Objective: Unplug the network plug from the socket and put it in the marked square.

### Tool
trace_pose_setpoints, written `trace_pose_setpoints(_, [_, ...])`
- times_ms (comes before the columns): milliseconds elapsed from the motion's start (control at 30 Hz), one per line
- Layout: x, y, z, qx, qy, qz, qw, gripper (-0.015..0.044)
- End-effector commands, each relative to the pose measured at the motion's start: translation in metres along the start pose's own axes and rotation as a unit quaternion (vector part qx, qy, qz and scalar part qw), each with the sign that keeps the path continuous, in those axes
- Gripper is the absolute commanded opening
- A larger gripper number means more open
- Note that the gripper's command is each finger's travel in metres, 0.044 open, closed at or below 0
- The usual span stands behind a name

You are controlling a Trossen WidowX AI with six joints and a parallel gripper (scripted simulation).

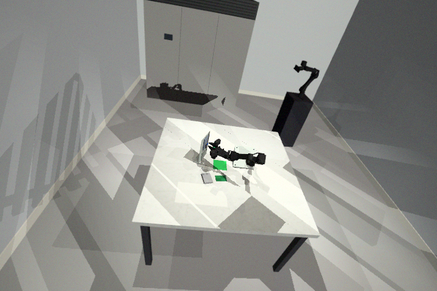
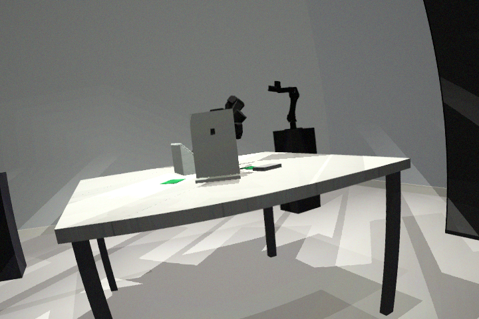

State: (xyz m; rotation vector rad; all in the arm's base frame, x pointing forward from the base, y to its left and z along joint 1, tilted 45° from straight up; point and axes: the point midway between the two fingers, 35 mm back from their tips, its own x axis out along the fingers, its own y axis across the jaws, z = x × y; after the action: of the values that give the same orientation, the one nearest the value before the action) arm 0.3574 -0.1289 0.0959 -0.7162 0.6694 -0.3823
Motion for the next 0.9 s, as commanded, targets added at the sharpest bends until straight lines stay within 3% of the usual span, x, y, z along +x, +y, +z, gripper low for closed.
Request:
trace_pose_setpoints(0, [0.005, 0.000, 0.003, -0.002, -0.002, 0.000, 1.000, 0.0156])
trace_pose_setpoints(367, [0.017, 0.001, 0.004, -0.002, -0.003, 0.000, 1.000, 0.0156])
trace_pose_setpoints(867, [0.017, 0.001, 0.004, -0.002, -0.003, 0.000, 1.000, 0.0056])
